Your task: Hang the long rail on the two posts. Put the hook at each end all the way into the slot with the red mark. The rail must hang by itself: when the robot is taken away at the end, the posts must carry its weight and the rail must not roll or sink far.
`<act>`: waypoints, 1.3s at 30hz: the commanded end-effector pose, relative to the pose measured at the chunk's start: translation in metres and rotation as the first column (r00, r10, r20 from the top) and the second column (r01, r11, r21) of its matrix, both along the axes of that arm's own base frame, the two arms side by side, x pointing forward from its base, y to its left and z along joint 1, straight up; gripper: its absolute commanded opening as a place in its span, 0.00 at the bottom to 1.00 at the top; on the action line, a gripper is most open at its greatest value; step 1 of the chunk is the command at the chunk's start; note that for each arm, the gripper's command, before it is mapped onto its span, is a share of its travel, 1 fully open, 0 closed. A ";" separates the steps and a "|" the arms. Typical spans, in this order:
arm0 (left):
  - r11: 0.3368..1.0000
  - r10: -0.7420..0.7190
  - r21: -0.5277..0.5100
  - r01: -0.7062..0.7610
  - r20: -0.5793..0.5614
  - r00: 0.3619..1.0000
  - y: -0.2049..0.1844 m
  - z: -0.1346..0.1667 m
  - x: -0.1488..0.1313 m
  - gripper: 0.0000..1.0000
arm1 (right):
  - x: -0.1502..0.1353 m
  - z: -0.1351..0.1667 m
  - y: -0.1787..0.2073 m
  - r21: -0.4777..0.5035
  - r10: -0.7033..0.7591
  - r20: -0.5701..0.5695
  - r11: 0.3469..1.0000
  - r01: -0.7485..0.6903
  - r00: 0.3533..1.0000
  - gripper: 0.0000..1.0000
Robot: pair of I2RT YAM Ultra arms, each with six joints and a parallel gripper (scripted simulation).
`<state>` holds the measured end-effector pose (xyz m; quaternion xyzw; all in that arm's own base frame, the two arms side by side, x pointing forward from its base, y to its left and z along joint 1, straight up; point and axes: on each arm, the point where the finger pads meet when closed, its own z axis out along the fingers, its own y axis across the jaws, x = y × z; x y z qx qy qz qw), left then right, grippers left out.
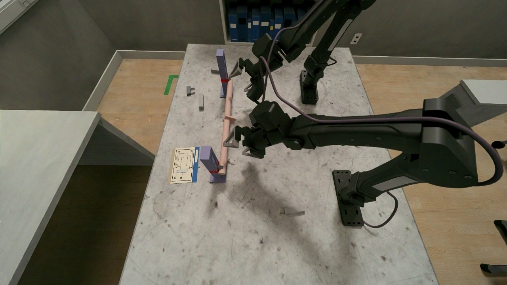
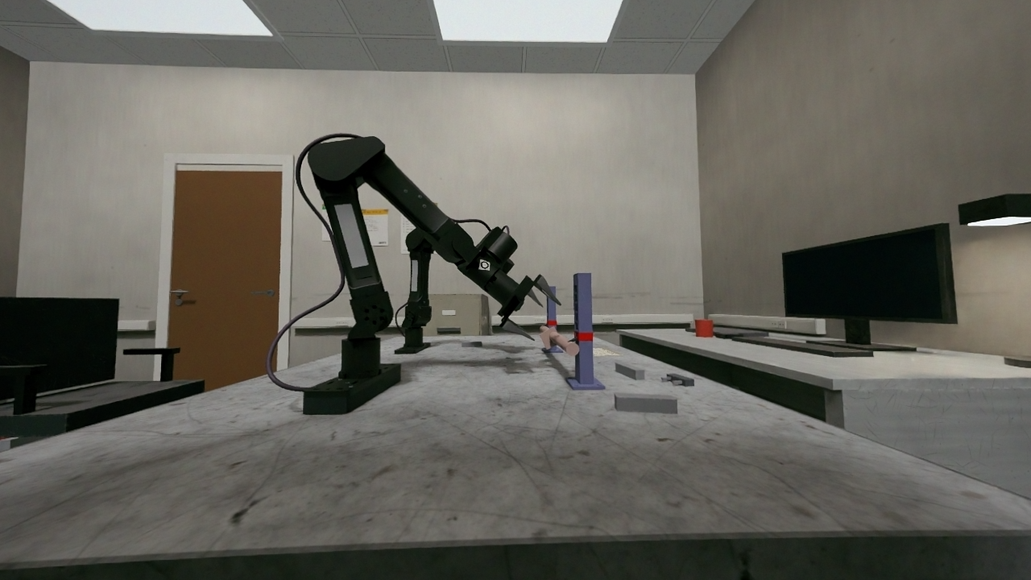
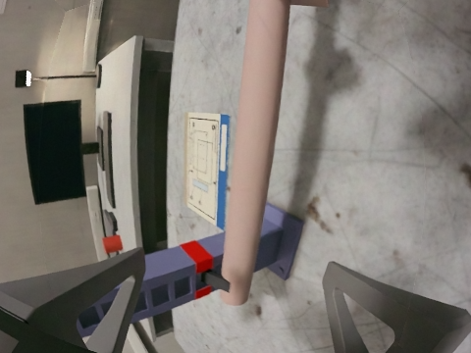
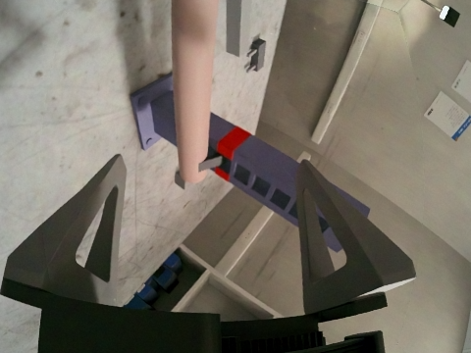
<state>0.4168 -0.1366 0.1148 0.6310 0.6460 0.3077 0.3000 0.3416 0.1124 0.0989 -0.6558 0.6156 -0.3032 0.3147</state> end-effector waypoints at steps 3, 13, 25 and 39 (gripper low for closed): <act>0.982 0.082 -0.172 -0.078 0.016 0.997 -0.007 0.030 0.006 1.00 | 0.005 0.016 0.004 0.031 -0.012 0.031 0.999 0.011 0.999 1.00; 0.835 0.251 -0.489 -0.254 -0.073 0.965 -0.018 0.080 0.024 1.00 | 0.005 0.016 0.004 0.031 -0.012 0.031 0.999 0.011 0.999 1.00; 0.574 0.403 -0.613 -0.543 -0.366 0.839 -0.004 0.104 0.019 1.00 | 0.005 0.016 0.004 0.031 -0.012 0.031 0.999 0.011 0.999 1.00; 0.236 0.506 -0.535 -0.812 -0.645 0.572 0.028 0.122 -0.005 1.00 | 0.005 0.016 0.004 0.031 -0.012 0.031 0.999 0.011 0.999 1.00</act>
